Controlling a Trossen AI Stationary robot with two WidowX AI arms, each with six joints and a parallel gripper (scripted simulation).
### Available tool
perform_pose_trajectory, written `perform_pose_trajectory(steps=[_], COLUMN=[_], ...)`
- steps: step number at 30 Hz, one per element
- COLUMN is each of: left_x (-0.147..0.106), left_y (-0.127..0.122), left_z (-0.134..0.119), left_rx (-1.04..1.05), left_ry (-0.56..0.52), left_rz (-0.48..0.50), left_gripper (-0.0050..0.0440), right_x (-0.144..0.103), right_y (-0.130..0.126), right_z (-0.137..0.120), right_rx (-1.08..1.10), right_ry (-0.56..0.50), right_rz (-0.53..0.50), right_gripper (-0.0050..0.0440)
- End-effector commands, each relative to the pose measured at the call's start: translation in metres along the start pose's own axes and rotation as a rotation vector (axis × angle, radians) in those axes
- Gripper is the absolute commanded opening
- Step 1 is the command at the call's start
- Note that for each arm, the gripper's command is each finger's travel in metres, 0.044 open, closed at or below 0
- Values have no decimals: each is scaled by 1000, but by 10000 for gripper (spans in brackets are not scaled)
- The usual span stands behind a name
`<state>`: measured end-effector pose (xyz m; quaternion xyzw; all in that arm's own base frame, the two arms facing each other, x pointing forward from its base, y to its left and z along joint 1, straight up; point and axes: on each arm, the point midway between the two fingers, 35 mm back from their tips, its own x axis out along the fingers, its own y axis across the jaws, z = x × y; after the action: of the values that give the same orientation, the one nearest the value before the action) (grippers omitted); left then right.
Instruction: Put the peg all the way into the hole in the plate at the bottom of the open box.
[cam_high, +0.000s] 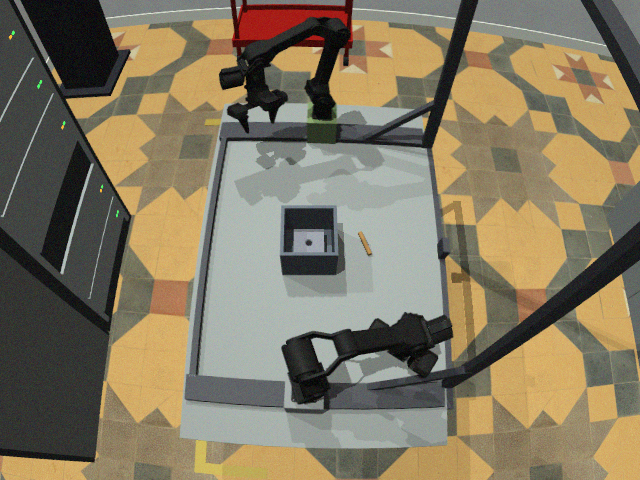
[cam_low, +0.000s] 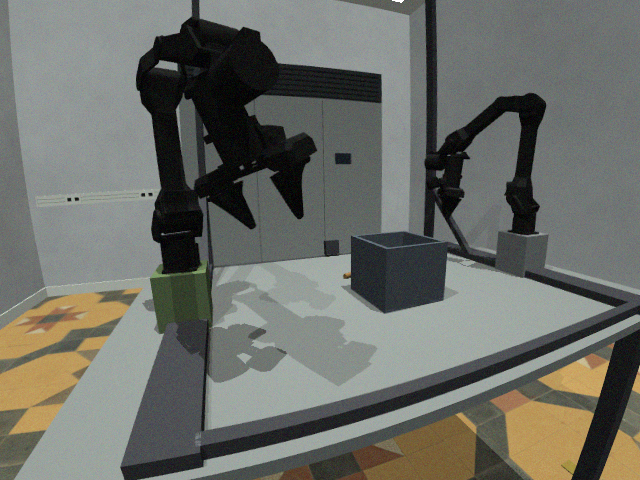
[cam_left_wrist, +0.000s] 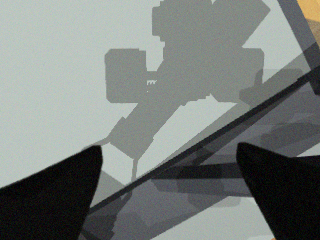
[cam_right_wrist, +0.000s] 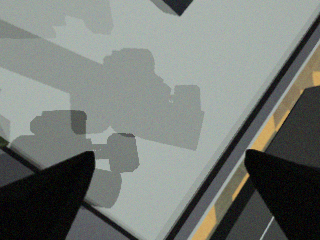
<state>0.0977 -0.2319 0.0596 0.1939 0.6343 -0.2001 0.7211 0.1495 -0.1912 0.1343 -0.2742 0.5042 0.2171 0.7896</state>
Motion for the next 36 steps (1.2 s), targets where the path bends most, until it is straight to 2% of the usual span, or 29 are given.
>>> perform_pose_trajectory(steps=[1, 17, 28, 30, 36], left_x=[-5, -5, 22, 22, 45], left_y=[-2, -2, 0, 0, 11], left_z=[3, 3, 71, 71, 121], left_rx=[-2, -2, -86, -86, -166], left_ry=[-18, -18, -191, -191, -327], left_rz=[-13, -13, 34, 34, 80], left_gripper=[125, 125, 125, 125, 125], right_x=[-4, -4, 6, 6, 8], right_y=[-3, -3, -24, -24, -43], right_z=[1, 1, 30, 30, 61], right_rx=[-8, -8, 32, 32, 81], right_ry=[5, 5, 50, 50, 28], right_rz=[-18, -18, -156, -156, -292], right_gripper=[440, 440, 440, 440, 440])
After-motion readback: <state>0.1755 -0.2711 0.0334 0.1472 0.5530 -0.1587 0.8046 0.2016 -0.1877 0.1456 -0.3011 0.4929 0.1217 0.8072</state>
